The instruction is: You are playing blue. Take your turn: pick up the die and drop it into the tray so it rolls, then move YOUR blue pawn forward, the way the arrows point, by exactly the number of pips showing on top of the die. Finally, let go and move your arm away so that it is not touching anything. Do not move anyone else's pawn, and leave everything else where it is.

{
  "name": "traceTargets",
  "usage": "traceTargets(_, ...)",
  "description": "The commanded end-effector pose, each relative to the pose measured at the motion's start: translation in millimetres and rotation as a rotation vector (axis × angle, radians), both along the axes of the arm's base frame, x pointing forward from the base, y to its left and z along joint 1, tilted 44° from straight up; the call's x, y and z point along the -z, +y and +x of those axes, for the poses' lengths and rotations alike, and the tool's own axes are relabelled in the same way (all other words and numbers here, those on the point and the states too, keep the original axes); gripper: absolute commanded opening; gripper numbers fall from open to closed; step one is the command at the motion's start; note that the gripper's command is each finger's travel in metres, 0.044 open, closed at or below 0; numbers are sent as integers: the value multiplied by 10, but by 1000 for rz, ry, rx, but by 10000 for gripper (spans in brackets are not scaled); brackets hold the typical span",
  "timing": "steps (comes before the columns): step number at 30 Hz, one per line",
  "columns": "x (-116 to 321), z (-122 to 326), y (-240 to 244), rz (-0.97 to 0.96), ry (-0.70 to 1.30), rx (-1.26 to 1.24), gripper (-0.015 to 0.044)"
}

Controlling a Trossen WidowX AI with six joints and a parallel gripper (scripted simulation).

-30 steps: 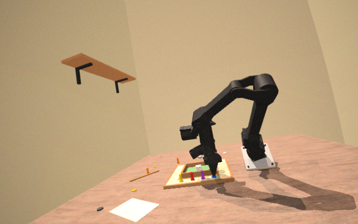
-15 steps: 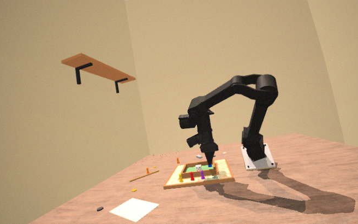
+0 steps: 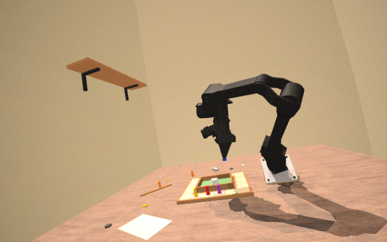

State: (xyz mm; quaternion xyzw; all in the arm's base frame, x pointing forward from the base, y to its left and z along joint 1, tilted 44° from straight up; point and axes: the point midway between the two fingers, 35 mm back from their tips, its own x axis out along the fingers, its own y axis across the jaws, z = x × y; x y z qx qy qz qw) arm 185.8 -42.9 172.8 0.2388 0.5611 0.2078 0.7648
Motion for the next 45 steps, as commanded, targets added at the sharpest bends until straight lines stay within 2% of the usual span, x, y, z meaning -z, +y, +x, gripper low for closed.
traceTargets(1,-51,-30,-24,-12,-8,-3,0)
traceTargets(22,1154,-358,-143,80,79,-63,0)
traceTargets(45,1477,-300,134,85,80,-65,0)
